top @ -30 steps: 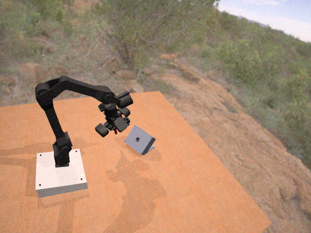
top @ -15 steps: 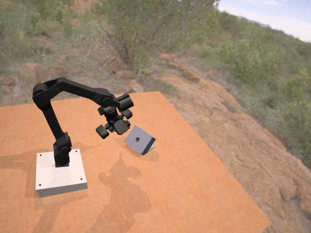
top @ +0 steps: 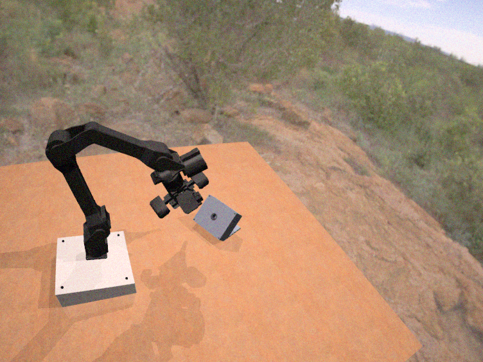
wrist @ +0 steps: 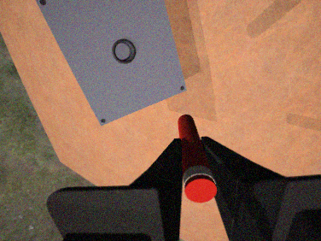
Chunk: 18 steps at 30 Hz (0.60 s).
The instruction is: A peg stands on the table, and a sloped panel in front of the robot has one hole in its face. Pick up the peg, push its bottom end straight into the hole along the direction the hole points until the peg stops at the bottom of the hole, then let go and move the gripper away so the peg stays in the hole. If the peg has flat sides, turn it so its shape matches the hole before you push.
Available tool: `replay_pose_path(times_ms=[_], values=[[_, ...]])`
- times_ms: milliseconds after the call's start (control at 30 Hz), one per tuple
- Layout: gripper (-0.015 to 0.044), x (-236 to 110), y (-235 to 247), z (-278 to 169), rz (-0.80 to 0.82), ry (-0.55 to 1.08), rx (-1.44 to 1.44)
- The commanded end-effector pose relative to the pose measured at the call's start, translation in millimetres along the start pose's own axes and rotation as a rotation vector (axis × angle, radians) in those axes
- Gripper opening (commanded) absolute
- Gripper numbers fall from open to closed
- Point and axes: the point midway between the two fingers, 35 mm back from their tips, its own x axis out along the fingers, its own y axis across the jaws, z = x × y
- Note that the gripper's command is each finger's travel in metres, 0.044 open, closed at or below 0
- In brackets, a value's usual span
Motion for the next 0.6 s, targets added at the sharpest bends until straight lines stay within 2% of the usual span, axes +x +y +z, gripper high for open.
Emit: replay_pose_path(times_ms=[0,567], values=[[0.0,-2.2,1.3,3.0,0.026,0.004,0.025],[0.0,-9.5,2.5,18.5,0.116,0.004,0.116]])
